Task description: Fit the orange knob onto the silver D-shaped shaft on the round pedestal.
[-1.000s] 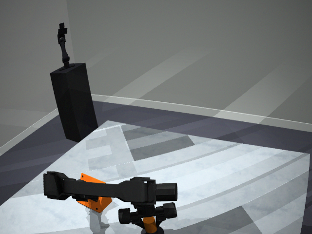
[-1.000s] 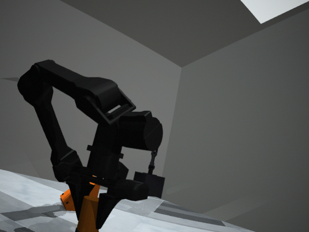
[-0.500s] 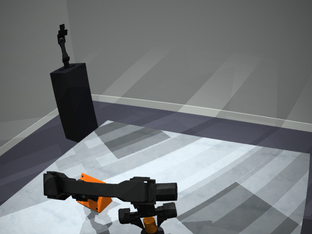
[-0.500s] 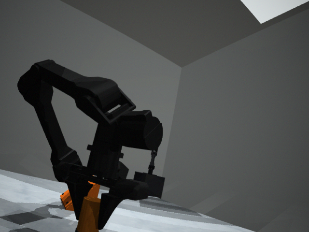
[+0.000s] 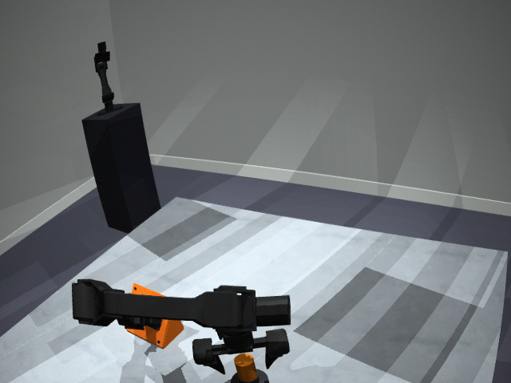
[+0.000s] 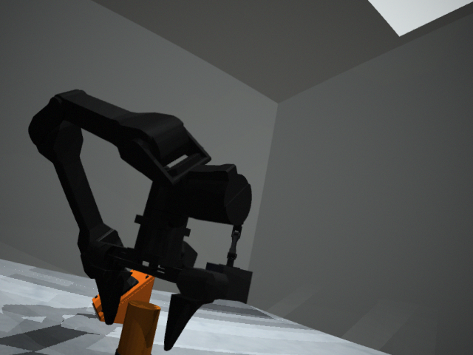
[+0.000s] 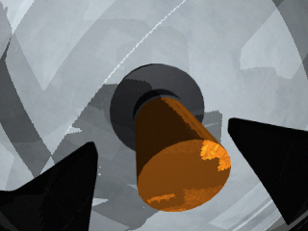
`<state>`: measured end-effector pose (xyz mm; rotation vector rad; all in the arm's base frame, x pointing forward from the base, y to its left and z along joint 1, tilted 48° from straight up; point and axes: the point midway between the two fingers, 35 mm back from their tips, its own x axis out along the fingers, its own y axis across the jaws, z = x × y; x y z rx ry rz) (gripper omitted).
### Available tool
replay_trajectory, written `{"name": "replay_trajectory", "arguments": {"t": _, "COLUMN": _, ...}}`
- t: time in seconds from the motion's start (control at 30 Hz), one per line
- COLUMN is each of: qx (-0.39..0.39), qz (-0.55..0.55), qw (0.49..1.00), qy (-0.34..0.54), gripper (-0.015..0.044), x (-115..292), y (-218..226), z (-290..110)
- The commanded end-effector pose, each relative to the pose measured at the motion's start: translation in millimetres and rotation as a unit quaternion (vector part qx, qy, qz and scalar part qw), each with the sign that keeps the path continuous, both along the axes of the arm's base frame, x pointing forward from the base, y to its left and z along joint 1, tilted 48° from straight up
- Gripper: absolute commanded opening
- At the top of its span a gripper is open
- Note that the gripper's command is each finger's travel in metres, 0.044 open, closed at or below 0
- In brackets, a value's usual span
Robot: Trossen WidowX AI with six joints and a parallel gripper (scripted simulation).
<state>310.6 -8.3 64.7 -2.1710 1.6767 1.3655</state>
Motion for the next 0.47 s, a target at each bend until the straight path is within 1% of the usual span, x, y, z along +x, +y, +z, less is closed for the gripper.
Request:
{"name": "replay_trajectory", "arguments": {"t": 0.0, "qx": 0.007, "qz": 0.002, "qw": 1.000, "qy": -0.006, "gripper": 0.0440, "x": 3.9, "y": 30.8, "z": 23.3}}
{"name": "replay_trajectory", "arguments": {"t": 0.13, "qx": 0.005, "qz": 0.001, "qw": 1.000, "qy": -0.006, "gripper": 0.0440, "x": -0.7, "y": 63.8, "z": 54.8}}
{"name": "replay_trajectory", "arguments": {"t": 0.43, "qx": 0.005, "qz": 0.001, "qw": 1.000, "qy": -0.007, "gripper": 0.0440, "x": 3.2, "y": 66.0, "z": 55.7}}
